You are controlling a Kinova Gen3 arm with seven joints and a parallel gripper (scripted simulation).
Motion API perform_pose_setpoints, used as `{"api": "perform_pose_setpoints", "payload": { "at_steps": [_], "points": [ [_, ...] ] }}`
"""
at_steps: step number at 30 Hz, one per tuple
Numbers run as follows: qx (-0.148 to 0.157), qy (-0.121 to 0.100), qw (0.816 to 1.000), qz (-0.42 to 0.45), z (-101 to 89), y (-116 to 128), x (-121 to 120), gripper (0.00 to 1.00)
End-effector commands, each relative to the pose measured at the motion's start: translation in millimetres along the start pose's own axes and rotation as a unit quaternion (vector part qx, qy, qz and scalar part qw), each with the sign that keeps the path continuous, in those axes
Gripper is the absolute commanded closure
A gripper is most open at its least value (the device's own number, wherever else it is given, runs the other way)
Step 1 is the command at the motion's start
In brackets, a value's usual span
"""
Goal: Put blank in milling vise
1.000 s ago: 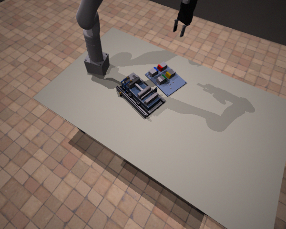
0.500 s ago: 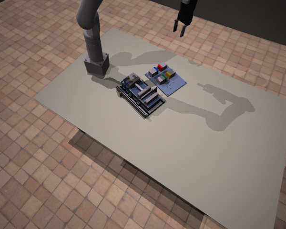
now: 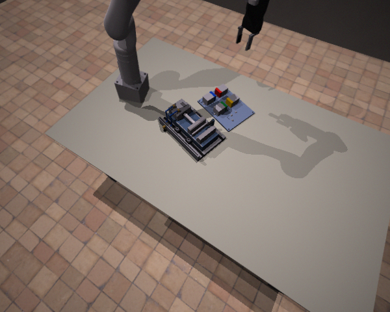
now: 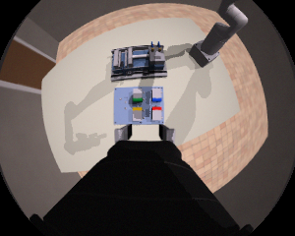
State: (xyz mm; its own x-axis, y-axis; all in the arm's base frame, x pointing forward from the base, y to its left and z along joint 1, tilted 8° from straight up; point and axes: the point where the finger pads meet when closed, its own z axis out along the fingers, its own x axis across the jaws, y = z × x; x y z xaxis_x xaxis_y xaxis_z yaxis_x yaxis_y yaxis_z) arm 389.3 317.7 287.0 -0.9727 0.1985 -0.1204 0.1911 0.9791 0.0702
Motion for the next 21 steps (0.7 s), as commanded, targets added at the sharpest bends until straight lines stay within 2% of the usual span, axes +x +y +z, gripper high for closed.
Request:
{"api": "perform_pose_setpoints", "payload": {
  "at_steps": [1, 7, 21],
  "points": [
    [-0.001, -0.001, 1.0, 0.0, -1.0, 0.3, -0.2, 0.0],
    [-0.001, -0.001, 1.0, 0.0, -1.0, 0.3, -0.2, 0.0],
    [-0.005, 0.0, 1.0, -0.002, 54.0, 0.8, 0.5, 0.0]
  ]
}}
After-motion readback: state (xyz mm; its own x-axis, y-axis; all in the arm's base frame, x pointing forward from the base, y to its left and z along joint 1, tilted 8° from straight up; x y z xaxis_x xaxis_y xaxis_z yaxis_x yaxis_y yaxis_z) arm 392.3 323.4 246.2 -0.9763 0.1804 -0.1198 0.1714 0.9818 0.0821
